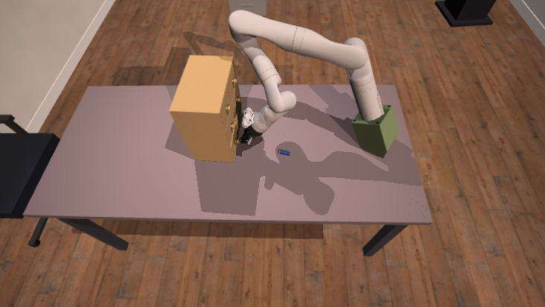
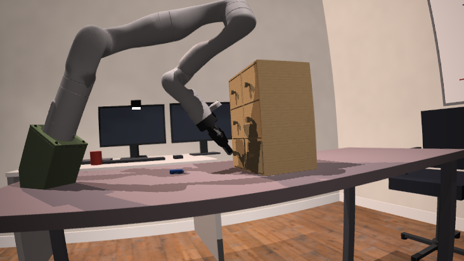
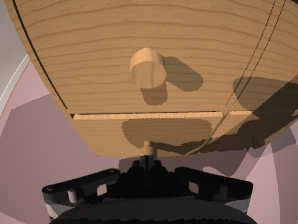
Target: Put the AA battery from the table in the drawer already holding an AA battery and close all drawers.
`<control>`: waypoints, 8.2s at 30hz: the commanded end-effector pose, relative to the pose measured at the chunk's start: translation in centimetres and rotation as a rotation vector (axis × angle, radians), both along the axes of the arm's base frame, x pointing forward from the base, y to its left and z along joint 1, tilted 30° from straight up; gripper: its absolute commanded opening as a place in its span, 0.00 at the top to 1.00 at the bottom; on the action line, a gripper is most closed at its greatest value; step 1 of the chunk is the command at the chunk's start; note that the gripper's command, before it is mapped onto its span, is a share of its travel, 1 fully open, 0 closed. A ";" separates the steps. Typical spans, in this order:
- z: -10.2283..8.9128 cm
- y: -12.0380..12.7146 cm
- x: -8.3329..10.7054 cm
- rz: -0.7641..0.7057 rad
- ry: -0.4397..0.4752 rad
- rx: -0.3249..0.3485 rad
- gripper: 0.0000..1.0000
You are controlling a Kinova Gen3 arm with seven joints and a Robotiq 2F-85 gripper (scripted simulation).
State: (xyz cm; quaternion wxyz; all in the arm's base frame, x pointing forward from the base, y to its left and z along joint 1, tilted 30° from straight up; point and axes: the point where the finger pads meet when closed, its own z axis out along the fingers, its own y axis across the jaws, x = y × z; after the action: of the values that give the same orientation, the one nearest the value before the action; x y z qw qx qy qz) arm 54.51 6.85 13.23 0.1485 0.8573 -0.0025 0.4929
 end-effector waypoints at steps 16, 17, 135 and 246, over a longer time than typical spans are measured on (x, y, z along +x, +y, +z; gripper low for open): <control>0.2 0.0 0.1 -0.001 -0.003 0.000 1.00; 0.2 0.0 0.1 -0.001 -0.003 0.000 1.00; 5.3 3.5 -13.7 -0.067 0.244 0.038 1.00; 10.6 6.2 -22.0 -0.155 0.580 0.092 1.00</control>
State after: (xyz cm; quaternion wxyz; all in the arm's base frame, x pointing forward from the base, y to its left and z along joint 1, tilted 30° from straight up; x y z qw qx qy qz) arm 32.65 12.88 23.12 0.1417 0.9666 -0.0461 0.2084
